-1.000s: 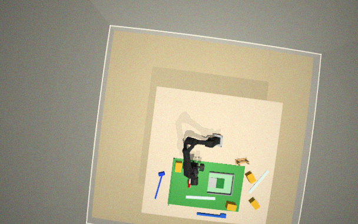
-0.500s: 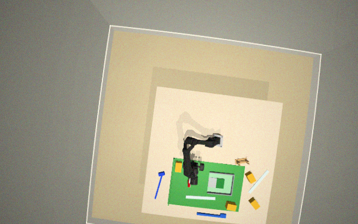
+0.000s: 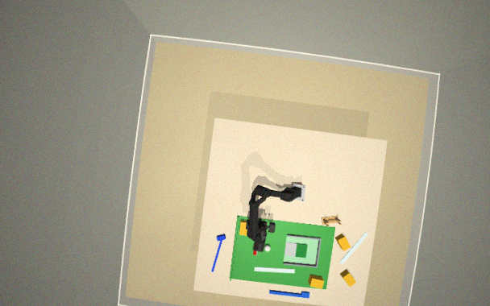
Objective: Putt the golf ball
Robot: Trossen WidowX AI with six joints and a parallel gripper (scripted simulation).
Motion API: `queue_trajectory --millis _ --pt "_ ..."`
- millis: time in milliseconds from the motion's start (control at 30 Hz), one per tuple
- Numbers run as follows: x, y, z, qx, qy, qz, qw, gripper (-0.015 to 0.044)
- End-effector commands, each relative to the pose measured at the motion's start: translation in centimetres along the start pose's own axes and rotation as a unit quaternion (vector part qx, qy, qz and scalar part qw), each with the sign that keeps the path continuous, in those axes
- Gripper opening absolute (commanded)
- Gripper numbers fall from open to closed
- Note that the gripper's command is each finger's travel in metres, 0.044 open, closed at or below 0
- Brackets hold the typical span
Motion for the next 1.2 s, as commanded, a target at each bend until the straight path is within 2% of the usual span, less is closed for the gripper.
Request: queue_trajectory --millis 0,67,400,600,1000,1167 --pt "0.0 0.0 0.0 0.000 0.000 0.000 1.000 0.0000" --pt "0.3 0.0 0.9 0.002 0.000 0.000 1.000 0.0000" --pt "0.7 0.0 13.4 0.001 -0.001 -0.001 1.000 0.0000" --pt "0.7 -0.5 13.6 0.000 -0.003 -0.003 1.000 0.0000" --pt "0.5 -5.9 13.6 0.001 -0.030 -0.011 0.999 0.0000" --pt "0.5 -5.2 13.6 -0.001 -0.030 -0.010 0.999 0.0000"
Point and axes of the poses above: the point midway between the two fingers, 35 mm back from their tips, its own y axis out along the fingers, its own z axis across the jaws, x = y × z, the point moved 7 cm from there along -y, back along the fingers, and after that the axes turned 3 degrees about -y, right-handed, at the moved point
